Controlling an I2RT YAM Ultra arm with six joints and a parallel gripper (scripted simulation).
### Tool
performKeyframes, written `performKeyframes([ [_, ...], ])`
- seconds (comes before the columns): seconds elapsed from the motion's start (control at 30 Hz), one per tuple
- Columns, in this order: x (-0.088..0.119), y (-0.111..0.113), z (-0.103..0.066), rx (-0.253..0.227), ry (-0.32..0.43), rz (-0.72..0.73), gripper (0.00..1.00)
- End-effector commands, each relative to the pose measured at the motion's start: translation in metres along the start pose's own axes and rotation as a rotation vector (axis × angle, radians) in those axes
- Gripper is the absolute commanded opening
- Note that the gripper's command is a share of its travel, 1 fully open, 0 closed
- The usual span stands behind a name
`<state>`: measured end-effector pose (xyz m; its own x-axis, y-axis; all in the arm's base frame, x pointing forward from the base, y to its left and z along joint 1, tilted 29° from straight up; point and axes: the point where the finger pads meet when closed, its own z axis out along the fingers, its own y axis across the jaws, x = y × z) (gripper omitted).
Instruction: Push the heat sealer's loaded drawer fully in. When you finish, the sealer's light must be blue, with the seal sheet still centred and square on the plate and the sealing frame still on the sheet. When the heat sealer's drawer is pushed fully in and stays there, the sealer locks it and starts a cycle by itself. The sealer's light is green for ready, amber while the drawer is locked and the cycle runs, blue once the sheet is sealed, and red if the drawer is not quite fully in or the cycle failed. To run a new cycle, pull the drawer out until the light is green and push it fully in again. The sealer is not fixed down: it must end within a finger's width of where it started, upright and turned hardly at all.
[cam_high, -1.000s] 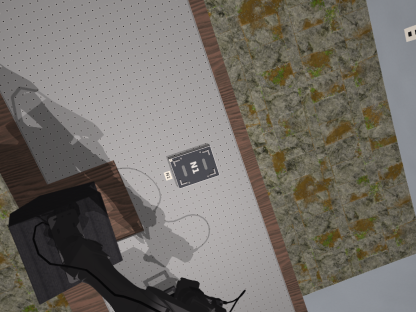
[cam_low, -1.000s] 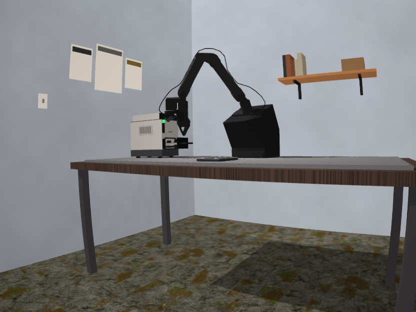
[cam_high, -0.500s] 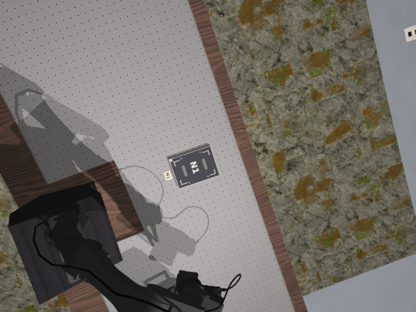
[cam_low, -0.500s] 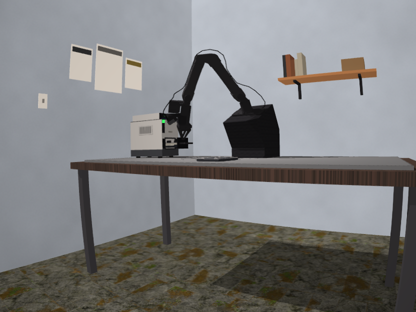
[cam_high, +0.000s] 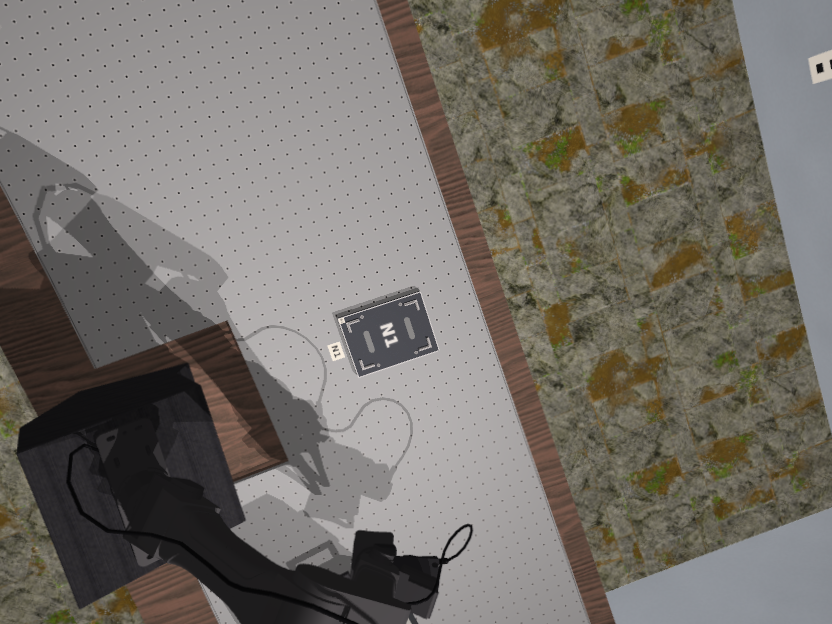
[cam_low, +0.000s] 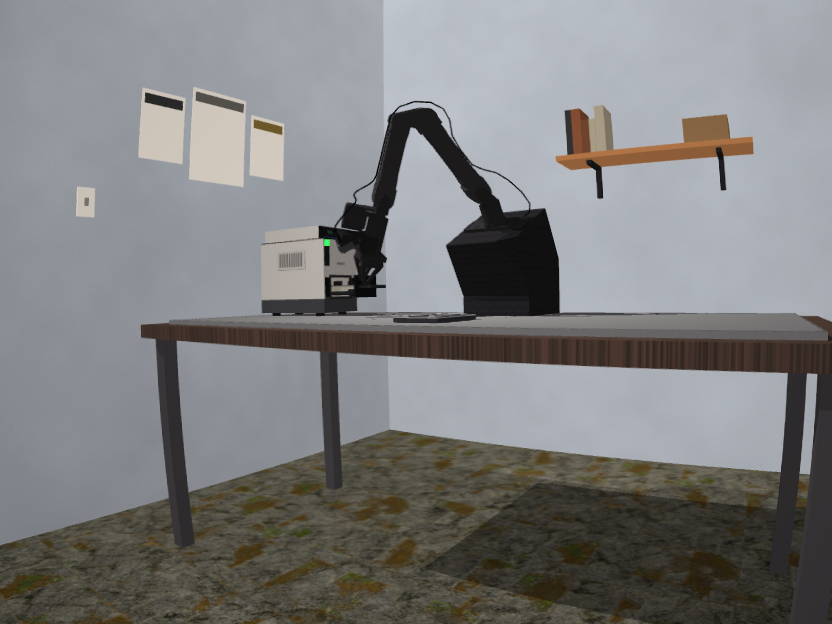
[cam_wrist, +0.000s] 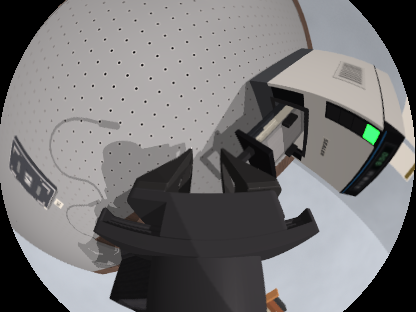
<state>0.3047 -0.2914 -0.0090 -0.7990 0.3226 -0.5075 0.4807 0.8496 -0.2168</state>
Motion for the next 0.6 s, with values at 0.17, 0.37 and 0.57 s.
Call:
performKeyframes([
  [0.17,0.020,-0.004,0.017,0.078,-0.114,-0.103,0.30],
  [0.37,-0.007,-0.013,0.010,0.099,-0.174,-0.099,0.30],
  [0.57,0.031,-0.006,0.019,0.127,-0.164,-0.172,0.30],
])
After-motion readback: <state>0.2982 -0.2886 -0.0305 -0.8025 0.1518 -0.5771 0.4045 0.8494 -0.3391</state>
